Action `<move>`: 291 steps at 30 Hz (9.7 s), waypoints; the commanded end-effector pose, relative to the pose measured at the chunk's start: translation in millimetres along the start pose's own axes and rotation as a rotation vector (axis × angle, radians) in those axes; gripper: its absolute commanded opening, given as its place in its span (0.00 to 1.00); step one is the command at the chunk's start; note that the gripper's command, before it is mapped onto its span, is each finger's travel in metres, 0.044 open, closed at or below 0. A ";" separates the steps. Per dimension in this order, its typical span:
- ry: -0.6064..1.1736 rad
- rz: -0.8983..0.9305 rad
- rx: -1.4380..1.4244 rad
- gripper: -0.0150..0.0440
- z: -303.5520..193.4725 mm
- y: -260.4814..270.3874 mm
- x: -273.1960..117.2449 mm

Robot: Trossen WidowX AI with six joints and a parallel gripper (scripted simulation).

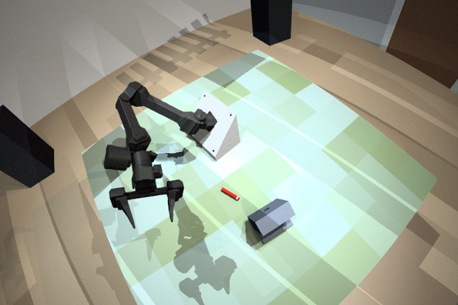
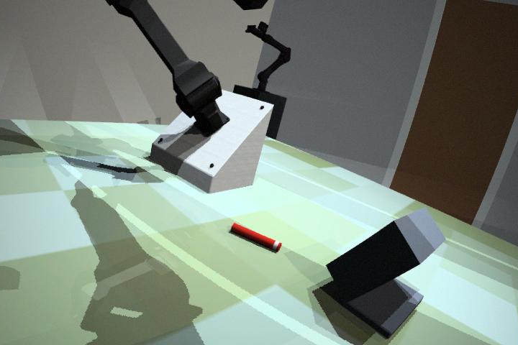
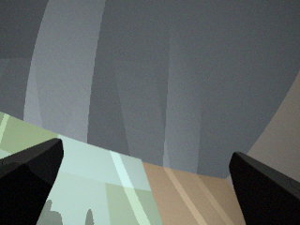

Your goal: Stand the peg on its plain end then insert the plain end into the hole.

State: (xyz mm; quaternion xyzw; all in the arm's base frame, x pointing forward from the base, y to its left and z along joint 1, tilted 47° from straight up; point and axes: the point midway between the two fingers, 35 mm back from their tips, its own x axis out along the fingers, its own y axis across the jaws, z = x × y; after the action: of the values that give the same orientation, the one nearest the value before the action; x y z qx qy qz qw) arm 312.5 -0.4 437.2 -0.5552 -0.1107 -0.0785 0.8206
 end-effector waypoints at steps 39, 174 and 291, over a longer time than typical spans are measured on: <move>1.071 0.746 0.142 1.00 -110.1 277.5 -50.4; 1.087 0.740 -0.039 0.34 -185.0 316.2 -108.4; 0.116 0.639 0.303 0.34 -183.0 271.4 -169.7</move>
State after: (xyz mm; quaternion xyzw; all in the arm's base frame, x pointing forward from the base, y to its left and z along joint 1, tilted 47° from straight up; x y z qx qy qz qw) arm 236.8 -68.2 85.6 -0.4316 0.1140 0.1602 0.8804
